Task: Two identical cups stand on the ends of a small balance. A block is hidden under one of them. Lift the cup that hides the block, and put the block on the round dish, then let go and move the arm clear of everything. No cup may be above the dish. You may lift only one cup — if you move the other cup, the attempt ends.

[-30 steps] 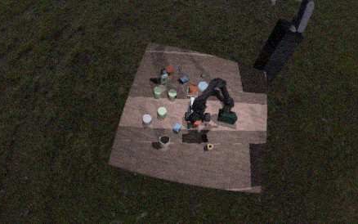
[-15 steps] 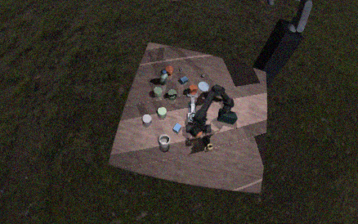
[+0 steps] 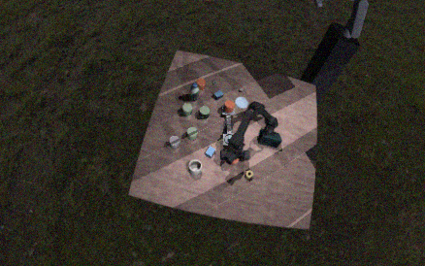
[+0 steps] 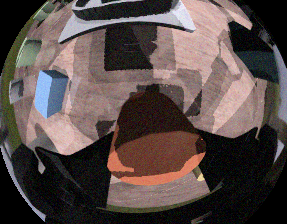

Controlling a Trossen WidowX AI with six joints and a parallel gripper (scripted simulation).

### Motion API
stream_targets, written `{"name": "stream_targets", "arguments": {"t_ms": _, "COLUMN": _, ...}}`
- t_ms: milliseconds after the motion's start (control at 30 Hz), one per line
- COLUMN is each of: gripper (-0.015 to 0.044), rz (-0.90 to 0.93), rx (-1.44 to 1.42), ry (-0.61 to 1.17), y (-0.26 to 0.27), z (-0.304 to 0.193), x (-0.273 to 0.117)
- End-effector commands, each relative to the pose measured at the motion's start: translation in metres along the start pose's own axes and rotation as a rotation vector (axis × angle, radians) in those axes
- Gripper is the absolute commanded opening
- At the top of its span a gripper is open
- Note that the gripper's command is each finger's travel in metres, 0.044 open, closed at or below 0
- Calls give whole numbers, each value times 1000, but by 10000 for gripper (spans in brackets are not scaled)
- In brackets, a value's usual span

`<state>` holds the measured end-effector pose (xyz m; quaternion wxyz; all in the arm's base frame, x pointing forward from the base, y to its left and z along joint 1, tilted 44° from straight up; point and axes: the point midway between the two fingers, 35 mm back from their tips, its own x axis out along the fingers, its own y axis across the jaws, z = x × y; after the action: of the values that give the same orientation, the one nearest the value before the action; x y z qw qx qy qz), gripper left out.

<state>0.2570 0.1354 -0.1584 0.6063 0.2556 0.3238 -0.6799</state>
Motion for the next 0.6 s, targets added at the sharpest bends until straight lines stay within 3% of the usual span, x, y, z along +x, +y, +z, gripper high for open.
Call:
{"name": "stream_targets", "arguments": {"t_ms": 0, "gripper": 0, "rz": 4, "rx": -2, "ry": -2, "y": 1, "z": 1, "x": 5}}
{"name": "stream_targets", "arguments": {"t_ms": 300, "gripper": 0, "rz": 4, "rx": -1, "ry": -2, "y": 1, "z": 1, "x": 20}}
{"name": "stream_targets", "arguments": {"t_ms": 567, "gripper": 210, "rz": 1, "rx": -1, "ry": 0, "y": 0, "z": 0, "x": 13}}
